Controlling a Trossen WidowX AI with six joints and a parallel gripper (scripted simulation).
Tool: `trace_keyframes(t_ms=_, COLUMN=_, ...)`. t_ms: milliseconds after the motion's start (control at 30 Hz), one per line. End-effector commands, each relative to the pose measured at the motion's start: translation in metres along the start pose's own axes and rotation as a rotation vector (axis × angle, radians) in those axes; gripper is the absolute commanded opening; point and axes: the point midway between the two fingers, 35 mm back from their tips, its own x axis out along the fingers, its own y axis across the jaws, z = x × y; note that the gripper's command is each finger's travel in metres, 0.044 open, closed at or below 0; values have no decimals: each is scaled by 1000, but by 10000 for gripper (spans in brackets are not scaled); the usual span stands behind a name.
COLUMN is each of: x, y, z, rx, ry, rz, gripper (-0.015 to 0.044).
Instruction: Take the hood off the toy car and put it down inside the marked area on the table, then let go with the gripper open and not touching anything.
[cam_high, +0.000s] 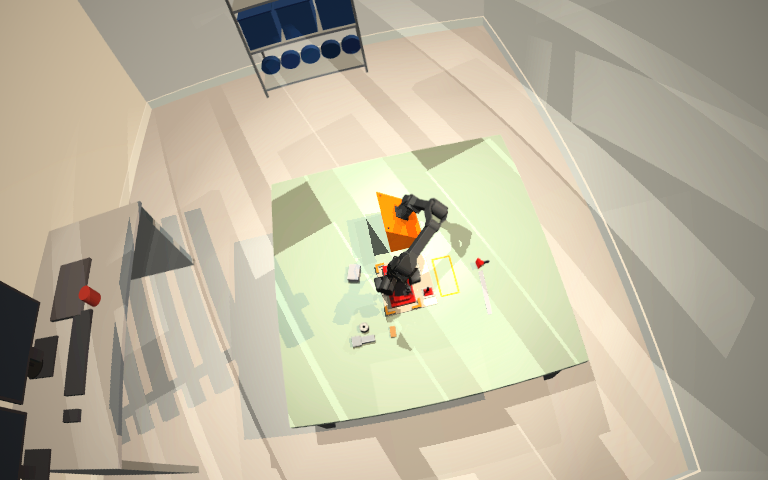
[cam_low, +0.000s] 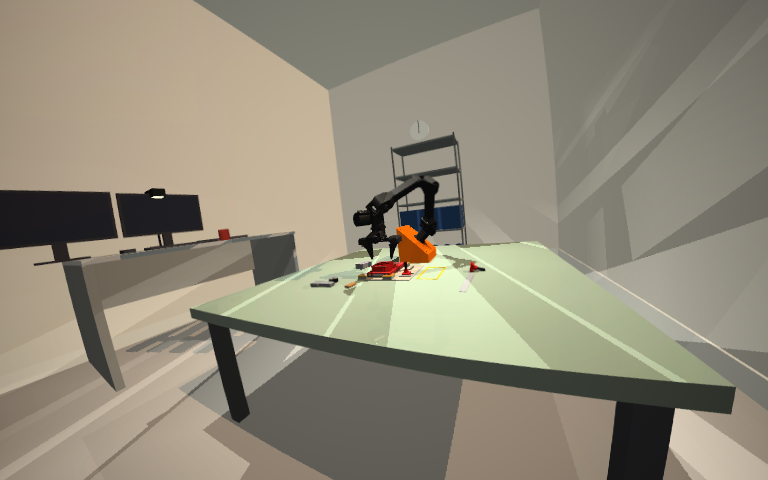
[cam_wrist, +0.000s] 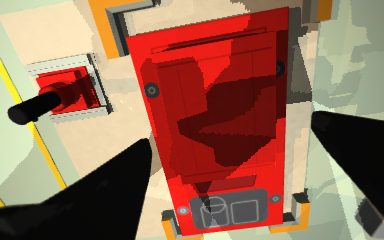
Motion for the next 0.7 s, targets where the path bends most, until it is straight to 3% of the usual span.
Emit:
trace_keyframes(t_ms=0, x=4, y=1, z=-1, rx=4, ry=0, rz=3, gripper=440)
trace_keyframes(t_ms=667, x=18, y=1, z=-2, rx=4, ry=0, rz=5, gripper=440)
